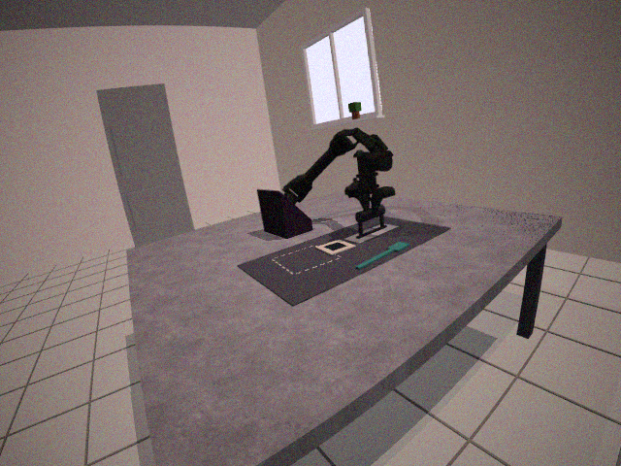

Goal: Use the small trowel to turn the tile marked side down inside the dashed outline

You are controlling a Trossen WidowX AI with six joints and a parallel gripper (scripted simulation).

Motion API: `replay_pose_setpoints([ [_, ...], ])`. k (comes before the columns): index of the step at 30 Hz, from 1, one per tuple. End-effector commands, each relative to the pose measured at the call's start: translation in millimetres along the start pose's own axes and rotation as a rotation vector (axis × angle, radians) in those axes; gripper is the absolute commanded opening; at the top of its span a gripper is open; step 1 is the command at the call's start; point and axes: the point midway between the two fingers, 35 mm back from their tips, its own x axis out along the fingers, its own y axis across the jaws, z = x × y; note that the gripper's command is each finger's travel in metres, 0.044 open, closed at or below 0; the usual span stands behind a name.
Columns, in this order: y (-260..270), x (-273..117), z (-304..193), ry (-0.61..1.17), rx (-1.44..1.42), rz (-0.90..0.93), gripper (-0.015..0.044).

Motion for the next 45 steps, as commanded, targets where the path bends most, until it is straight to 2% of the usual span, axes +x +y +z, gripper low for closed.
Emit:
replay_pose_setpoints([
  [1, 0.1, 0.4, -0.8, 0.005, 0.001, 0.001, 0.013],
  [6, 0.1, 0.4, -0.8, 0.005, 0.02, 0.001, 0.013],
  [19, 0.1, 0.3, -0.7, 0.005, 0.383, 0.0, 0.013],
  [28, 0.1, 0.3, -0.7, 0.005, 0.402, 0.0, 0.013],
  [33, 0.1, 0.3, -0.7, 0.005, 0.402, 0.0, 0.0261],
  [34, 0.1, 0.3, -0.7, 0.005, 0.402, 0.0, 0.027],
  [45, 0.1, 0.3, -0.7, 0.005, 0.402, 0.0, 0.027],
])
